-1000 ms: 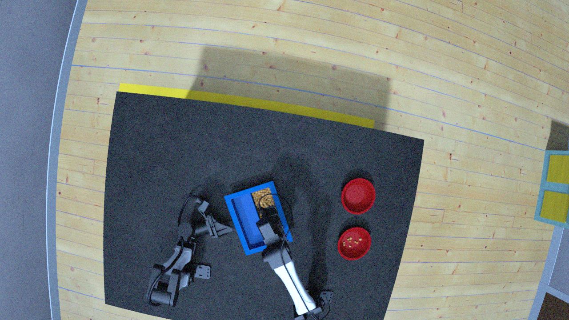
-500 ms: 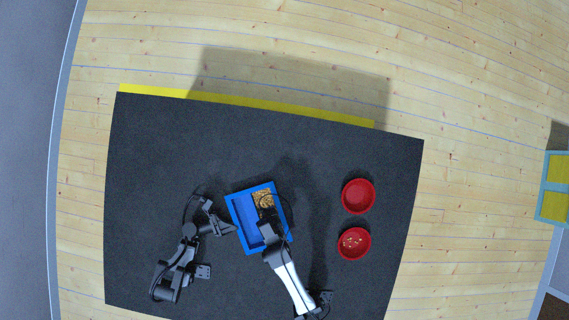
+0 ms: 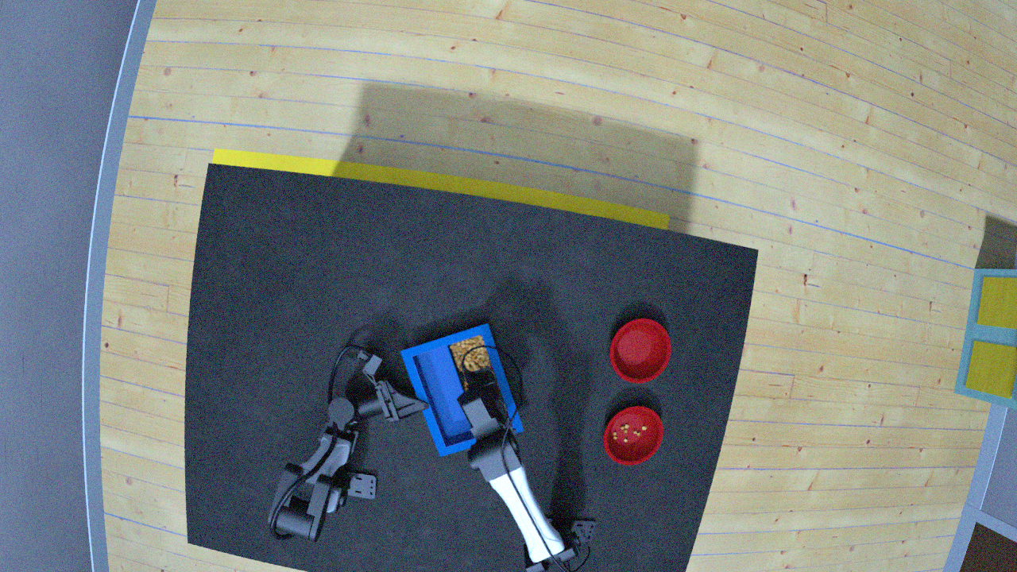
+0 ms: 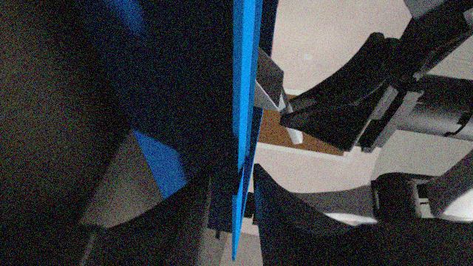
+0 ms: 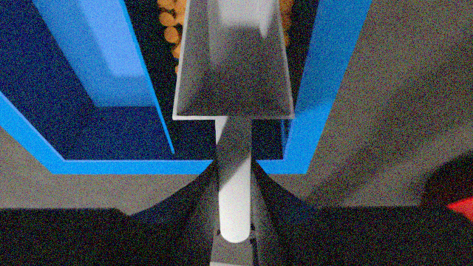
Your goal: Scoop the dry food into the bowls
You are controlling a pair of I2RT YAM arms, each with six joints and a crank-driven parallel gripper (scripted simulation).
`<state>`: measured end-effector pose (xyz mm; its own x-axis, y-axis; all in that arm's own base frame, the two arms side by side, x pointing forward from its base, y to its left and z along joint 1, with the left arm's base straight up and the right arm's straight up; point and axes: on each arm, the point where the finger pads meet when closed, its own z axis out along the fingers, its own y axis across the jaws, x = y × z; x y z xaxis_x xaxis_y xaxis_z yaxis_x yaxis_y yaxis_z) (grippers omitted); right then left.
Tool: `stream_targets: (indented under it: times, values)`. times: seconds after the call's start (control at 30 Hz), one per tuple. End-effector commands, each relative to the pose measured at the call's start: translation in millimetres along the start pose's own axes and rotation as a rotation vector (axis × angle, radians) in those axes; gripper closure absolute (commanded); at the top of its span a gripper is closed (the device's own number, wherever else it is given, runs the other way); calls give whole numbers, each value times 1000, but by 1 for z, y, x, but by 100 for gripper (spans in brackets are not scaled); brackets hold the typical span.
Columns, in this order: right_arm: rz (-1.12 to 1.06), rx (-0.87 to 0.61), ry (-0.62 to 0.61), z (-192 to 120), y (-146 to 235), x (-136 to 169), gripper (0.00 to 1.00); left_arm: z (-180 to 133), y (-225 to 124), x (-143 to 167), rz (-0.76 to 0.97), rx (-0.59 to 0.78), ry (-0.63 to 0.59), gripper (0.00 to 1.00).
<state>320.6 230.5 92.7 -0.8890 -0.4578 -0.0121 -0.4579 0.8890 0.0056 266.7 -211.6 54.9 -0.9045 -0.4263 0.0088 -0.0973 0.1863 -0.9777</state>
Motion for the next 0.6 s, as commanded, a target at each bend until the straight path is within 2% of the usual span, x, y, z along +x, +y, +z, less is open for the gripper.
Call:
stream_targets:
  times: [0.0, 0.1, 0.17, 0.2, 0.23, 0.27, 0.3, 0.33, 0.37, 0.4, 0.43, 0.47, 0.5, 0.53, 0.57]
  values:
    - [-8, -4, -58, -14, 0, -9, 100, 4, -16, -6, 42, 25, -10, 73]
    - [-6, -1, -36, -10, 0, -7, 100, 4, -20, -7, 71, 41, -13, 73]
    - [-8, 4, 7, 4, -1, -6, 100, 5, -21, -6, 40, 26, -8, 73]
    - [-8, 0, -23, -7, -1, -7, 100, 4, -21, -6, 46, 26, -9, 73]
    - [-6, 4, 7, 3, 0, -6, 100, 4, -22, -5, 45, 26, -8, 73]
    - [-7, -8, -82, -22, 0, -9, 100, 4, -23, -5, 41, 25, -7, 73]
    - [-6, 0, 8, 2, -1, -6, 100, 4, -25, -5, 42, 25, -6, 73]
    - [-6, -8, -36, -14, 0, -7, 100, 5, -25, -5, 43, 25, -6, 73]
    - [-5, -8, -5, -4, 0, -7, 100, 5, -26, -5, 40, 25, -6, 73]
    - [-12, -35, -94, -27, 2, -12, 100, 5, -28, -5, 38, 27, -4, 73]
    - [-10, -19, -11, -4, 1, -8, 100, 5, -31, -3, 41, 32, 7, 73]
    - [-25, -19, -25, -9, 6, -7, 100, 4, -33, -2, 58, 45, 13, 73]
    - [-17, -22, 0, 0, 0, -8, 100, 5, -33, -3, 59, 43, 9, 73]
    - [-19, -2, -89, -28, 3, -11, 100, 1, -29, -11, 59, 35, -25, 73]
    - [-13, -48, -70, -30, 2, -7, 100, 1, -31, -11, 67, 42, -23, 73]
